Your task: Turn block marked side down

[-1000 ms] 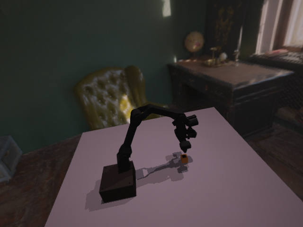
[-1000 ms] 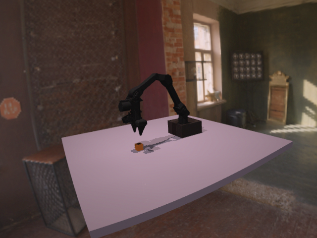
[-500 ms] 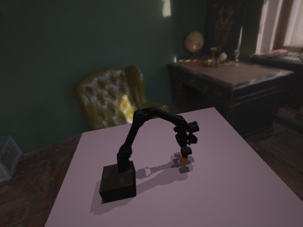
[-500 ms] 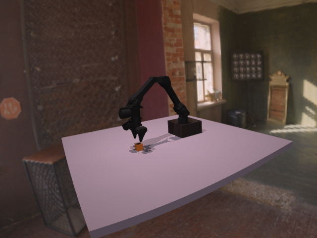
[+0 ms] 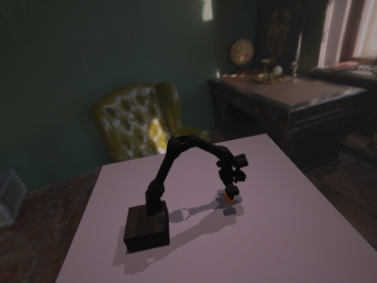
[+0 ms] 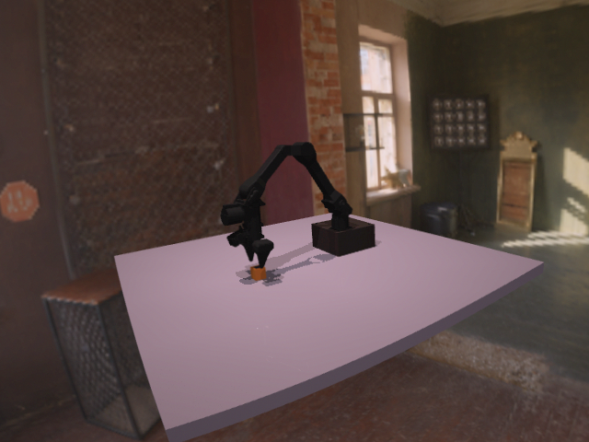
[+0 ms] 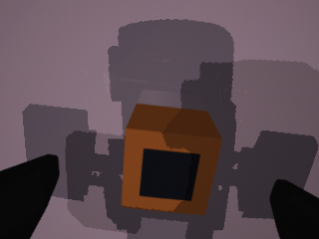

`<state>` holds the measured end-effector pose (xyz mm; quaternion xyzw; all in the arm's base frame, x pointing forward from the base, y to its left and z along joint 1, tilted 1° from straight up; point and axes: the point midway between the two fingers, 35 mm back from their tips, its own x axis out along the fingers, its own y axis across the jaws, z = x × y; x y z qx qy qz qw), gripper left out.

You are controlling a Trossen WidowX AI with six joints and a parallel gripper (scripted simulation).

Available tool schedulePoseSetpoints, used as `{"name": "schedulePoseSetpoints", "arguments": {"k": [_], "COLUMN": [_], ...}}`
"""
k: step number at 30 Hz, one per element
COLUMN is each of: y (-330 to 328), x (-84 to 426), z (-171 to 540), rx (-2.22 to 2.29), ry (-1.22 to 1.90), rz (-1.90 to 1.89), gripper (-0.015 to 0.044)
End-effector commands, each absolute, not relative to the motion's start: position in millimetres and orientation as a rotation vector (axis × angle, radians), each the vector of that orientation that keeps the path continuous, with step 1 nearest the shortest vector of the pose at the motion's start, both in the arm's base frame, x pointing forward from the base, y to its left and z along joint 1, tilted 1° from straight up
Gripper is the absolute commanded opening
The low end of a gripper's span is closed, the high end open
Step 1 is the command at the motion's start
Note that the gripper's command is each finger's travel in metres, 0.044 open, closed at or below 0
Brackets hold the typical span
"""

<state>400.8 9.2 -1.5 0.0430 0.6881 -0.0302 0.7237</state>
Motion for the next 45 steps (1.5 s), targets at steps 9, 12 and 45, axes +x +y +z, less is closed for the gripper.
{"name": "schedulePoseSetpoints", "arguments": {"k": [9, 12, 45], "y": [10, 10, 10], "x": [398, 398, 397], "z": [-28, -29, -4], "rx": [0.093, 0.093, 0.093], "ry": [1.537, 1.537, 1.537], "rz": [-0.060, -0.060, -0.060], "gripper": [0.0440, 0.0440, 0.0000]}}
